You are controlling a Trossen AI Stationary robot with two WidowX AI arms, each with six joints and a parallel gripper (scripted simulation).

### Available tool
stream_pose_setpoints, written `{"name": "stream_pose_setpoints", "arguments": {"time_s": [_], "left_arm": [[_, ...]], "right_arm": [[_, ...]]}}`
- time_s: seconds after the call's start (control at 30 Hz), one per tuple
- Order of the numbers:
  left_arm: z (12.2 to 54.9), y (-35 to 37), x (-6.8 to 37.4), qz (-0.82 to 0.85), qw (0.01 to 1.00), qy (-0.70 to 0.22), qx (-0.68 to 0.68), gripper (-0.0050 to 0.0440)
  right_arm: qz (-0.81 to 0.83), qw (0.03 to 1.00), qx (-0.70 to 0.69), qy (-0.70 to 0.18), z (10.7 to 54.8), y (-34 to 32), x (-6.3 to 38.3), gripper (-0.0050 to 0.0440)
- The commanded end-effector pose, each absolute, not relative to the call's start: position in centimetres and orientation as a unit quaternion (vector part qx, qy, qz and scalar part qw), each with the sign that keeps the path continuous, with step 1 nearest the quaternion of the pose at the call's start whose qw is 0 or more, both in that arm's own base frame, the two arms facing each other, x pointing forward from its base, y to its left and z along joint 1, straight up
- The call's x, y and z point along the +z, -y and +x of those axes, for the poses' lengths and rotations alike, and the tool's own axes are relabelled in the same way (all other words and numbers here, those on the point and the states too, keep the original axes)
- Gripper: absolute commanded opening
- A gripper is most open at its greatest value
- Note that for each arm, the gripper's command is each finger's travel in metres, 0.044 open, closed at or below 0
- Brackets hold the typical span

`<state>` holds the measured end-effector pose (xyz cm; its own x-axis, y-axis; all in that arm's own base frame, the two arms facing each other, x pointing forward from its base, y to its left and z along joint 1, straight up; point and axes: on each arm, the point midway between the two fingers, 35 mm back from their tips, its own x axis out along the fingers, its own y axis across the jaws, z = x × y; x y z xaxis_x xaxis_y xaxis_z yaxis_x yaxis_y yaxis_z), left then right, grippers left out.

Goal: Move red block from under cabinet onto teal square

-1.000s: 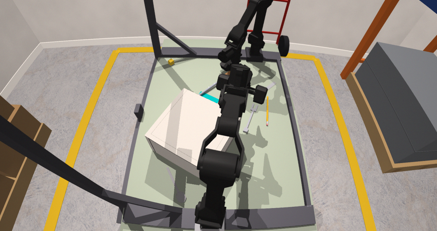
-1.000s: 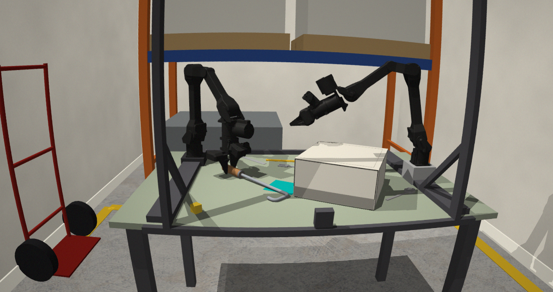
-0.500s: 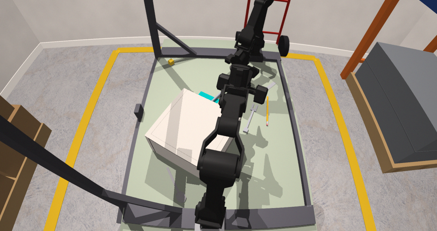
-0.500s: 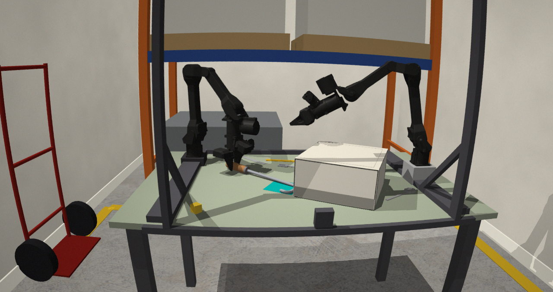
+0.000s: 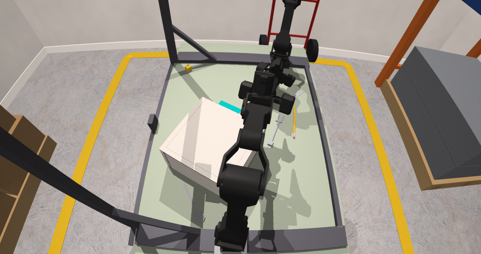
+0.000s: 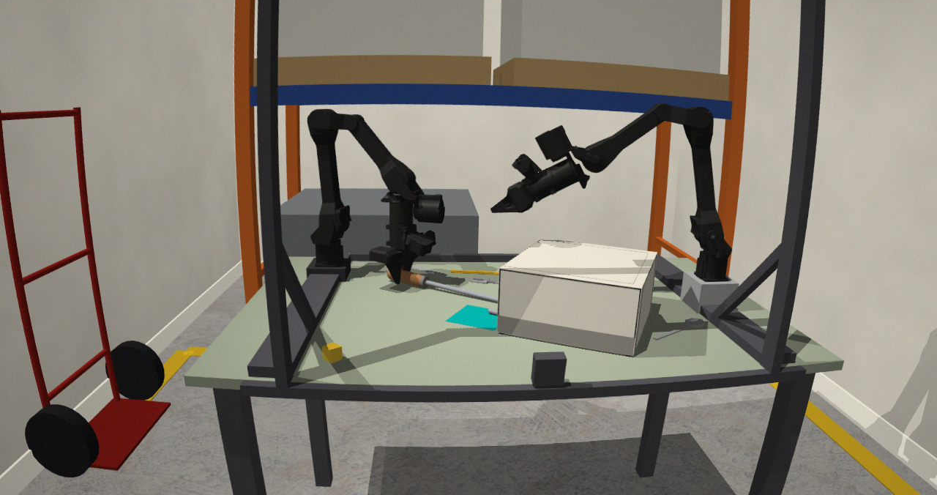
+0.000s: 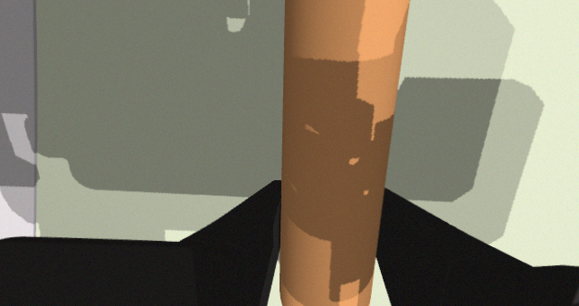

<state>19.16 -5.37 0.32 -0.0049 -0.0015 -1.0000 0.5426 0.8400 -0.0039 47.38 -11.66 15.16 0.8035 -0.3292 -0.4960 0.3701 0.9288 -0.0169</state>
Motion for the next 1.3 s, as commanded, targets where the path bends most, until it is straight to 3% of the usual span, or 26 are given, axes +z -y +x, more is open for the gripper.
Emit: {"name": "stream_pose_setpoints", "arguments": {"time_s": [0.0, 1.1, 1.27], "left_arm": [[19.6, 4.4, 0.6, 0.195, 0.683, -0.677, -0.192, 0.0113], [20.1, 2.4, 0.7, 0.176, 0.691, -0.679, -0.174, 0.0113], [20.1, 2.4, 0.7, 0.176, 0.691, -0.679, -0.174, 0.0113]], "right_arm": [[0.041, 0.953, -0.185, -0.235, 47.5, 11.6, 16.8, 0.0440], [0.041, 0.953, -0.185, -0.235, 47.5, 11.6, 16.8, 0.0440], [0.039, 0.954, -0.180, -0.235, 45.8, 11.4, 17.6, 0.0440]]}}
